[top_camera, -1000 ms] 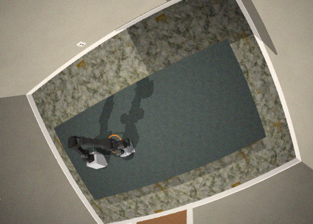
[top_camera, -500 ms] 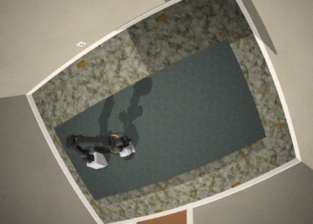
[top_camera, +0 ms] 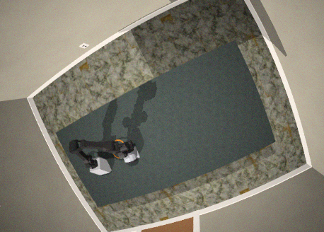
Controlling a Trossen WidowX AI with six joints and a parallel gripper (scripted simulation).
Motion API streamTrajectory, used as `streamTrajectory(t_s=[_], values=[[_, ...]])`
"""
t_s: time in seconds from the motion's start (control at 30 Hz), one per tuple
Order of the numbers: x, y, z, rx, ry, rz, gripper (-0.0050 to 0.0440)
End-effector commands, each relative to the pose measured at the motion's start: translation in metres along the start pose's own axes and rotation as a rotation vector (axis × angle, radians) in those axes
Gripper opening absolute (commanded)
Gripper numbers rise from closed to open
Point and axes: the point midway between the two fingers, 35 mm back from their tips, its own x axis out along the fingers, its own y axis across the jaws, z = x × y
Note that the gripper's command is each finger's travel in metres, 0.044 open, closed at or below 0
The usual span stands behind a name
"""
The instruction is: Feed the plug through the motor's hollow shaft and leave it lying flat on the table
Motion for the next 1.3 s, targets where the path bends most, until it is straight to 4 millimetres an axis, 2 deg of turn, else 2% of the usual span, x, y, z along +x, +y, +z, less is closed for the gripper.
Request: streamTrajectory(t_s=[0.0,0.3,0.6,1.27], values=[[0.0026,-0.0013,0.0016,0.008,-0.002,-0.007,0.01],[0.0005,-0.0003,0.0003,0.001,0.0,-0.001,0.006],[0.0005,-0.0003,0.0003,0.001,0.0,-0.001,0.0],[-0.0012,0.002,0.0099,0.008,-0.002,-0.007,0.0]])
